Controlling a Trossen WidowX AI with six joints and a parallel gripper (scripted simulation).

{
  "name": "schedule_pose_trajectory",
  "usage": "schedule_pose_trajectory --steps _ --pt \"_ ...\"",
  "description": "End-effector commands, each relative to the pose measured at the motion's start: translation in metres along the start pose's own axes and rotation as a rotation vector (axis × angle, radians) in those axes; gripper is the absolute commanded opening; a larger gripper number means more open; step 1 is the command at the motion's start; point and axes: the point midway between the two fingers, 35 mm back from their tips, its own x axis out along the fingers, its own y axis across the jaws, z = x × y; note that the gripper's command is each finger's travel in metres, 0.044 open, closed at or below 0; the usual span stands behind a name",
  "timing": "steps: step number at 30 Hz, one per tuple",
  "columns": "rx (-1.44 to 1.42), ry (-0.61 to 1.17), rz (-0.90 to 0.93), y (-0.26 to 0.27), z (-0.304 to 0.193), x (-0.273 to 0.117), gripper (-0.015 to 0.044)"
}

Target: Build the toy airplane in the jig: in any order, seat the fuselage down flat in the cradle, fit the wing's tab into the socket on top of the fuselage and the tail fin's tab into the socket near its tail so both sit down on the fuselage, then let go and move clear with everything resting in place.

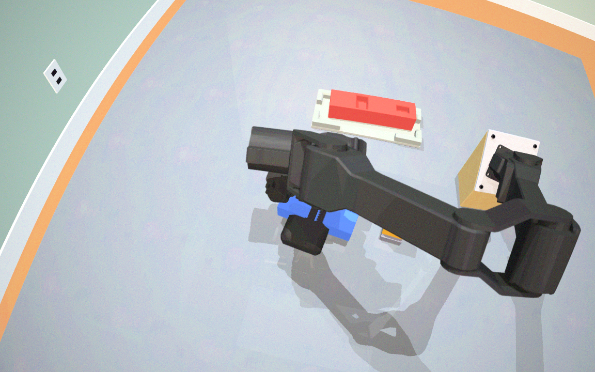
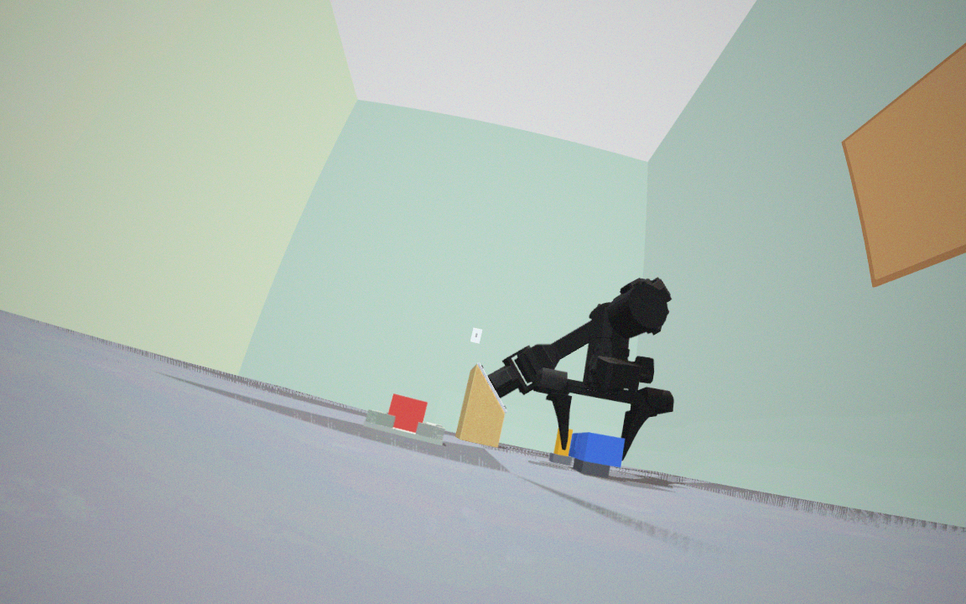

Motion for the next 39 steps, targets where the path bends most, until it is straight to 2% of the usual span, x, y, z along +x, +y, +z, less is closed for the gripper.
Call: schedule_pose_trajectory --steps 1,4,12,18,39 --pt "0.006 0.001 0.003 0.0 0.0 0.001 0.0282" --pt "0.006 0.001 0.003 0.0 0.0 0.001 0.0204" --pt "0.006 0.001 0.003 0.0 0.0 0.001 0.015" --pt "0.003 0.003 -0.001 -0.001 0.0 -0.004 0.0" --pt "0.0 0.003 -0.013 -0.003 0.007 -0.063 0.0"
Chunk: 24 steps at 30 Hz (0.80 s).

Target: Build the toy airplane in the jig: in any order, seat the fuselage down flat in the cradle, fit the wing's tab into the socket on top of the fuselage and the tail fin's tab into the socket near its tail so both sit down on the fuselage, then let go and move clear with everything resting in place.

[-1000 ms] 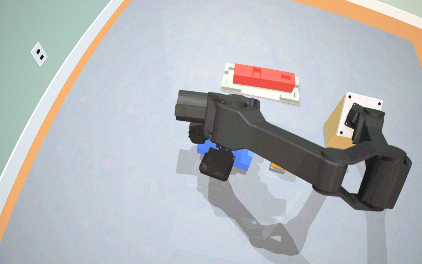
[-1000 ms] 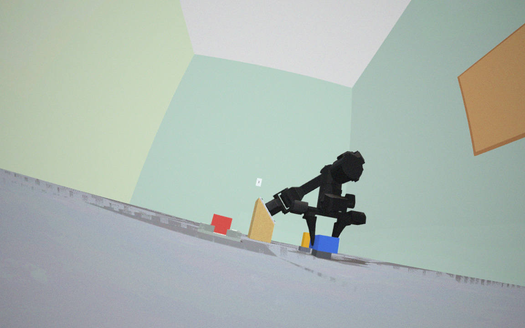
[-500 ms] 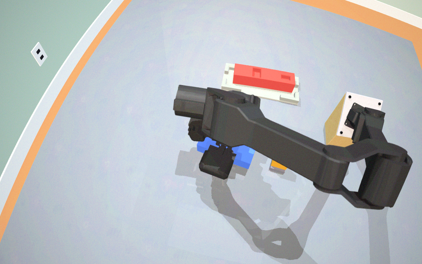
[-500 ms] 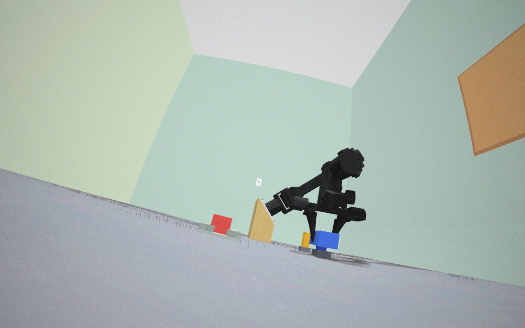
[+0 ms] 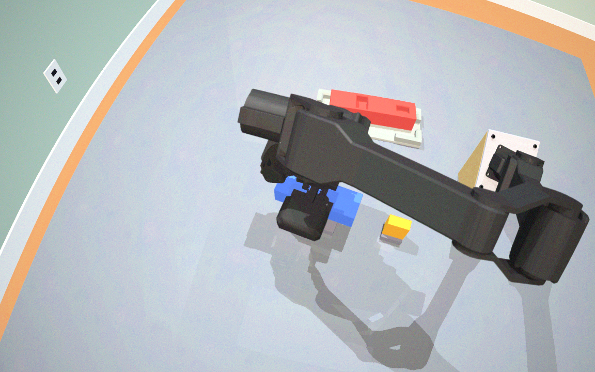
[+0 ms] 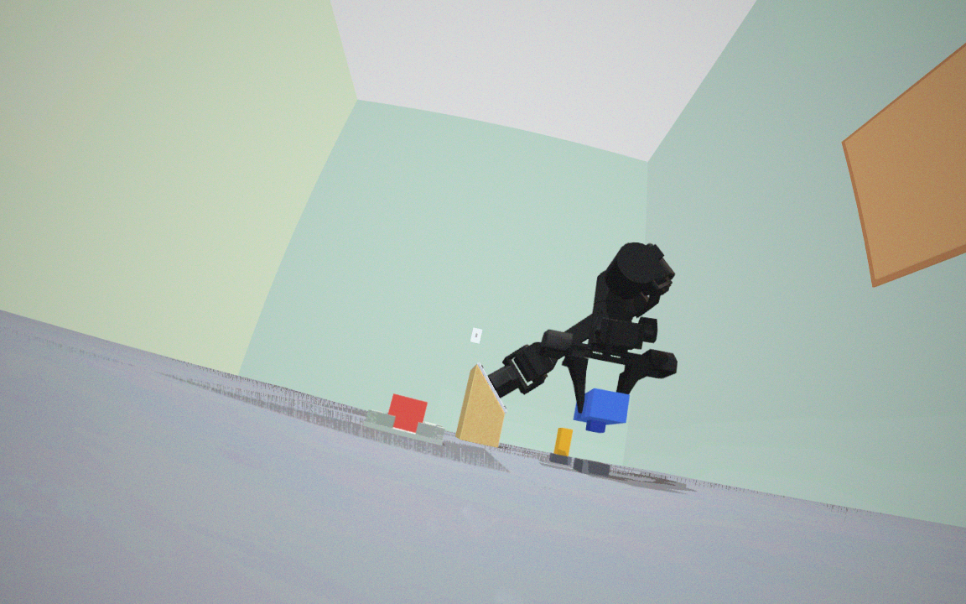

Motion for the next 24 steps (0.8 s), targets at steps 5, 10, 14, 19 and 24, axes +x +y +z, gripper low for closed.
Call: schedule_pose_trajectory --steps 5,10,14,19,24 --pt "-0.004 -0.005 -0.001 0.0 0.001 -0.027 0.0" --pt "-0.002 -0.006 0.001 0.0 -0.001 -0.043 0.0" --pt "-0.001 -0.006 0.004 0.0 -0.002 -0.056 0.0" --pt "0.001 -0.006 0.008 0.001 -0.005 -0.071 0.0" --pt "0.009 -0.006 0.008 -0.001 -0.005 -0.073 0.0"
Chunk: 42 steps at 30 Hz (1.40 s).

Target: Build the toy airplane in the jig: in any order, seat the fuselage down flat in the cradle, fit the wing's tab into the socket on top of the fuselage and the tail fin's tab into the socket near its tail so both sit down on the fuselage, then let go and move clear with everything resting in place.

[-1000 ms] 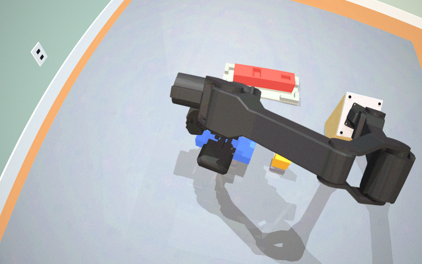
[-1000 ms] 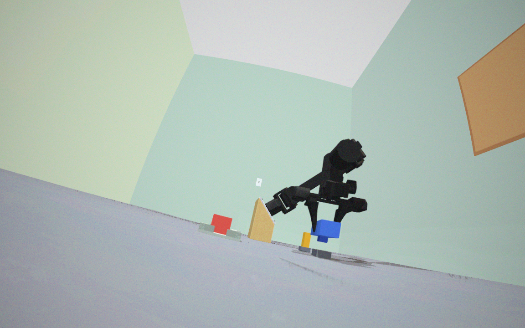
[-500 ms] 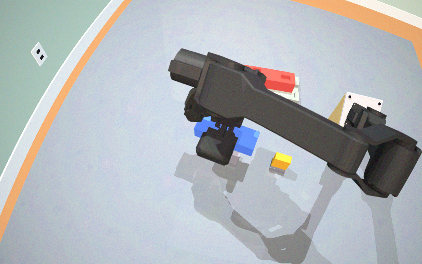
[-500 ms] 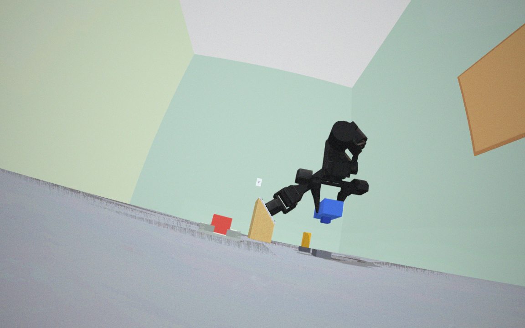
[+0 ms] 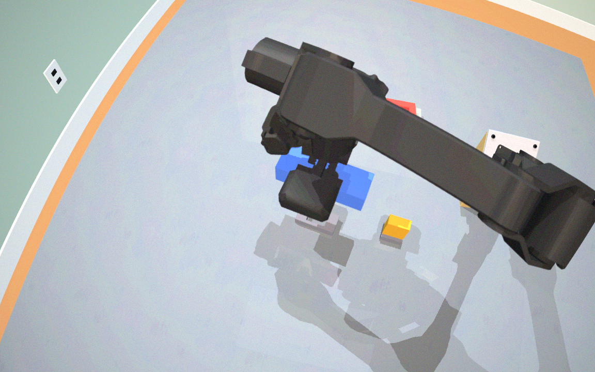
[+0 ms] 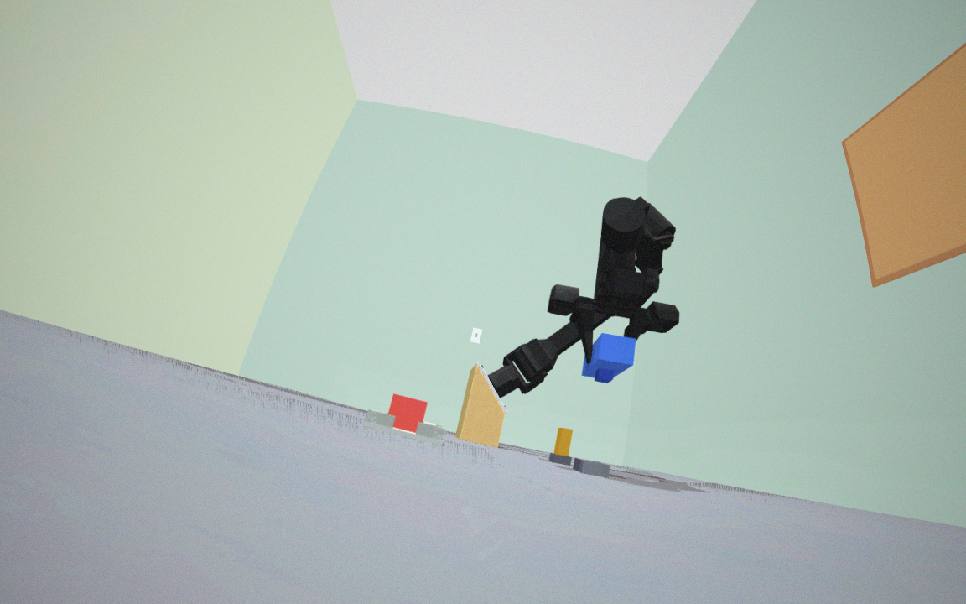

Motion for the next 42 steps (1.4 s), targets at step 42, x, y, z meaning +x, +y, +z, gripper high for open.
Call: schedule_pose_trajectory --steps 42 --pt "0.619 -0.017 -0.031 -0.124 0.023 0.01 0.0"
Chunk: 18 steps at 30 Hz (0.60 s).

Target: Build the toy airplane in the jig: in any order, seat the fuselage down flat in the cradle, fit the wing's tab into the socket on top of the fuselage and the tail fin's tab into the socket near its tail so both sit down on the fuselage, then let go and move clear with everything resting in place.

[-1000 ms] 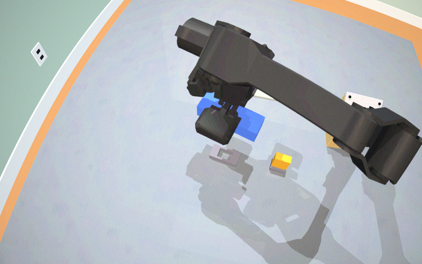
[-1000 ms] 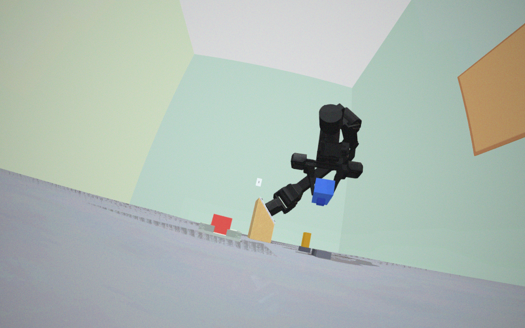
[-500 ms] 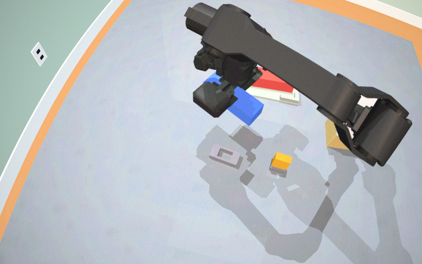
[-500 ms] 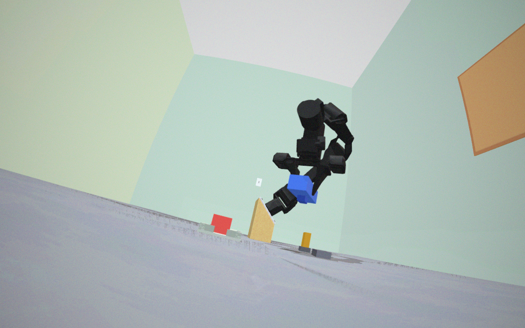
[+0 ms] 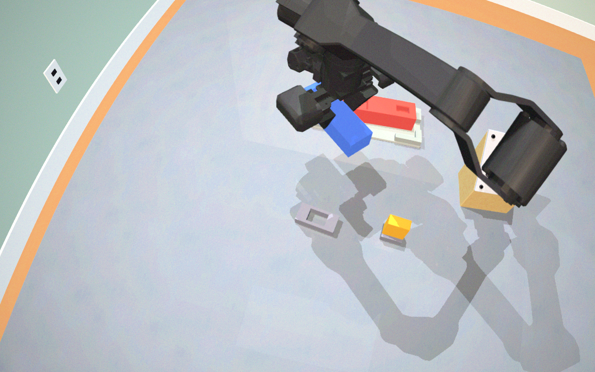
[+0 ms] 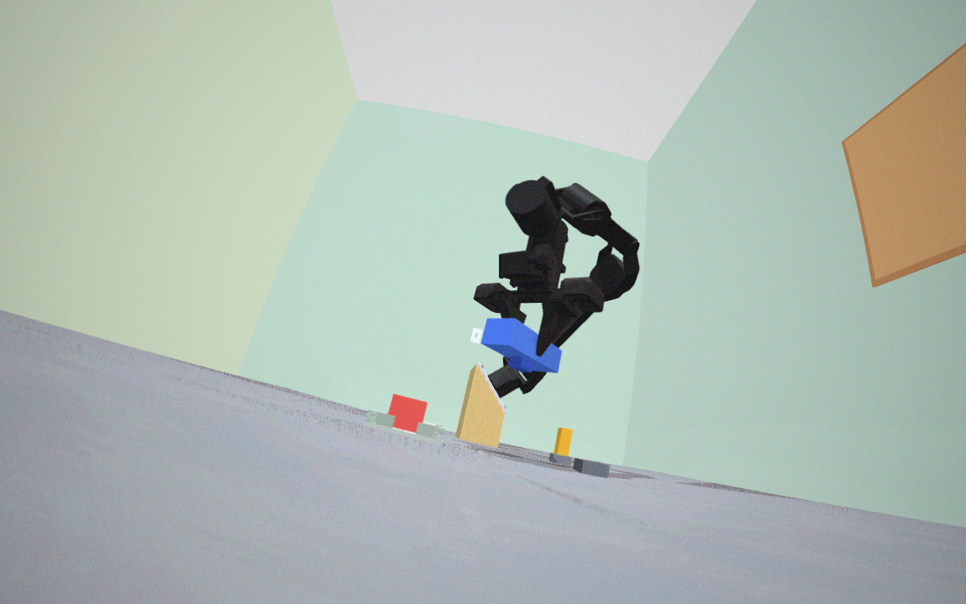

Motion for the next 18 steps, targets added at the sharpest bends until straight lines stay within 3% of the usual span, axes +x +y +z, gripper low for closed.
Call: schedule_pose_trajectory --steps 1,18 --pt "0.062 -0.001 -0.005 -0.01 0.006 0.001 0.0" --pt "0.325 0.001 -0.005 -0.055 0.031 0.012 0.0"
